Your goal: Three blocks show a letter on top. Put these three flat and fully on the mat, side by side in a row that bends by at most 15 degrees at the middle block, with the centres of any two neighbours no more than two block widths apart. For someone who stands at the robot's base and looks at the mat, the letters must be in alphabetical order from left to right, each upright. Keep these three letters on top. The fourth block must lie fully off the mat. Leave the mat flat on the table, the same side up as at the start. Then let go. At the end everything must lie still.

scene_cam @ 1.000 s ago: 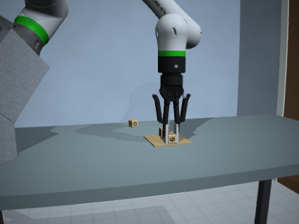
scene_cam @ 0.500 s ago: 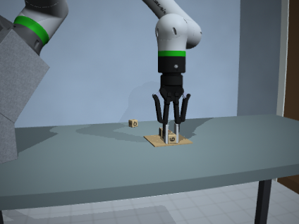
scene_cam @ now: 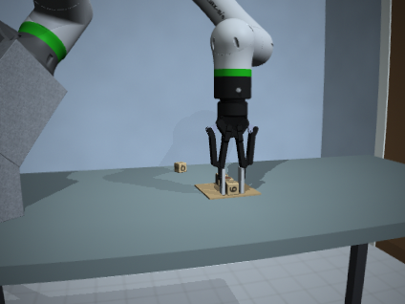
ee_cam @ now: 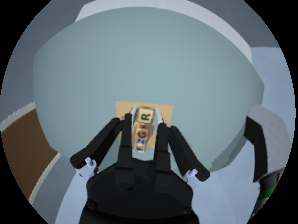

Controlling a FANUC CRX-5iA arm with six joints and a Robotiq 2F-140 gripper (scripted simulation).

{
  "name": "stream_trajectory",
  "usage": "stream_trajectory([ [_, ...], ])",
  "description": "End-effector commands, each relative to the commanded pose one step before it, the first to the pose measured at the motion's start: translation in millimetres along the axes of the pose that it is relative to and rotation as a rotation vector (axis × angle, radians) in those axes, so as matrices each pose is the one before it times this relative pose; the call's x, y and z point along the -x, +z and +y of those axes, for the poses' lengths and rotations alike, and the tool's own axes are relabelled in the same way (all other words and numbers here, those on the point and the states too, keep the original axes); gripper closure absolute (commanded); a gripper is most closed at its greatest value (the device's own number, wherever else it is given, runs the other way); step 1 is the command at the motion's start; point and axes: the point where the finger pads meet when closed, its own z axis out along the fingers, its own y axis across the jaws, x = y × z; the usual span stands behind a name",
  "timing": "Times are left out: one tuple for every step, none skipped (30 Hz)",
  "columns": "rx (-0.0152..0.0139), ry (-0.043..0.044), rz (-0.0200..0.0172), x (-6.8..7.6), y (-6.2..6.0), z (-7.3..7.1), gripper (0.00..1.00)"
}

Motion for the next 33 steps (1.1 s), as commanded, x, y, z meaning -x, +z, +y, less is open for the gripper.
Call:
stream_trajectory([
  [-0.00024, 0.00005, 0.00026, -0.17, -0.15, -0.13, 0.72],
  [0.00000, 0.00000, 0.00000, 0.00, 0.00, 0.00, 0.72],
  [0.00000, 0.00000, 0.00000, 0.00, 0.00, 0.00, 0.72],
  [0.00000, 0.00000, 0.00000, 0.00, 0.00, 0.00, 0.72],
  [0.00000, 0.00000, 0.00000, 0.00, 0.00, 0.00, 0.72],
  [0.00000, 0.00000, 0.00000, 0.00, -0.03, 0.00, 0.72],
  [0.00000, 0.00000, 0.00000, 0.00, 0.00, 0.00, 0.72],
  [0.00000, 0.00000, 0.00000, 0.00, 0.00, 0.00, 0.72],
  [0.00000, 0.00000, 0.00000, 0.00, -0.20, 0.00, 0.72],
  [0.00000, 0.00000, -0.00001, 0.00, -0.50, 0.00, 0.72],
  [0.00000, 0.00000, -0.00001, 0.00, -0.91, 0.00, 0.72],
  [0.00000, 0.00000, -0.00001, 0.00, -1.38, 0.00, 0.72],
  [0.00000, 0.00000, 0.00000, 0.00, -1.90, 0.01, 0.72],
  [0.00000, 0.00000, -0.00001, 0.00, -2.46, -0.01, 0.72],
  [0.00000, 0.00000, 0.00001, 0.00, -3.00, 0.01, 0.72],
  [0.00000, 0.00000, 0.00000, 0.00, -3.53, 0.00, 0.72],
  [0.00000, 0.00000, 0.00000, 0.00, -4.03, 0.00, 0.72],
  [0.00000, 0.00000, 0.00000, 0.00, -4.47, 0.00, 0.72],
  [0.00000, 0.00000, 0.00000, 0.00, -4.86, 0.00, 0.72],
  [0.00000, 0.00000, 0.00000, 0.00, -5.17, 0.00, 0.72],
  [0.00000, 0.00000, 0.00000, 0.00, -5.40, 0.00, 0.72],
  [0.00000, 0.00000, 0.00000, 0.00, -5.54, 0.00, 0.72],
  [0.00000, 0.00000, 0.00000, 0.00, -5.59, 0.00, 0.72],
  [0.00000, 0.00000, 0.00000, 0.00, 0.00, 0.00, 0.72],
  [0.00000, 0.00000, 0.00000, 0.00, 0.00, 0.00, 0.72],
  [0.00000, 0.00000, 0.00000, 0.00, -5.54, 0.00, 0.72],
  [0.00000, 0.00000, 0.00000, 0.00, -5.40, 0.00, 0.72],
  [0.00000, 0.00000, 0.00000, 0.00, -5.16, 0.00, 0.72],
  [0.00000, 0.00000, 0.00000, 0.00, -4.82, 0.00, 0.72],
  [0.00000, 0.00000, 0.00000, 0.00, -4.41, 0.00, 0.72],
  [0.00000, 0.00000, -0.00001, 0.00, -3.92, 0.00, 0.72],
  [0.00000, 0.00000, 0.00000, 0.00, -3.36, 0.00, 0.72],
  [0.00000, 0.00000, 0.00001, 0.00, -2.77, 0.00, 0.72],
])
